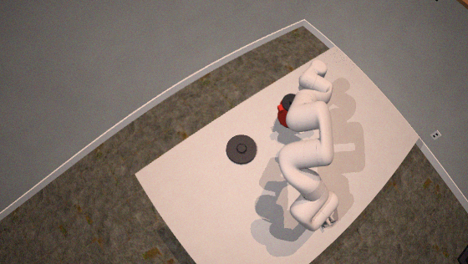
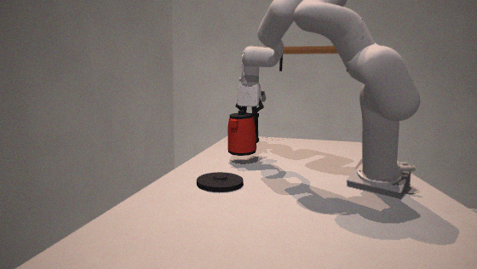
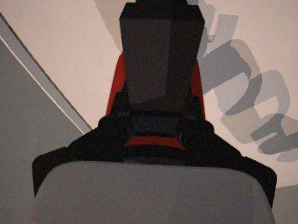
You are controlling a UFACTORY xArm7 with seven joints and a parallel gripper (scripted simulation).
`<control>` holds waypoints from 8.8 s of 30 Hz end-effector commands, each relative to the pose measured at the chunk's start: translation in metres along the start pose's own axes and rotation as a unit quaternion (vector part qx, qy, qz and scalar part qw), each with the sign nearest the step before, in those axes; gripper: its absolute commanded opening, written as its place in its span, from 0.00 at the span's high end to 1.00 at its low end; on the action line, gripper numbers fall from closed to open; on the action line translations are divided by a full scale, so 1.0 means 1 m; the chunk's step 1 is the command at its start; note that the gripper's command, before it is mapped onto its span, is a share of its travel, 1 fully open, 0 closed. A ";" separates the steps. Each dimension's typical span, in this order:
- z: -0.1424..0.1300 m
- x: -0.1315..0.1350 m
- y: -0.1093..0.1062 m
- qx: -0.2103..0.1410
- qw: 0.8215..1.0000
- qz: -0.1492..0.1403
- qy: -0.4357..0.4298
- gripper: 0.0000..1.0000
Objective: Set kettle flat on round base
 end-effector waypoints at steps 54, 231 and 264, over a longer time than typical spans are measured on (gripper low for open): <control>-0.149 0.009 -0.002 0.002 1.000 0.002 0.001 1.00; -0.285 0.017 -0.001 0.002 1.000 0.002 0.001 1.00; -0.285 0.017 0.013 0.002 1.000 0.002 0.001 1.00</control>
Point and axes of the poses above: the point where the finger pads meet when closed, its own y axis out along the fingers, its own x axis across the jaws, z = x × y, the point moved 2 cm from there along -y, back along the fingers, and after that the axes turned 11 degrees about -y, right-handed, at the moved point
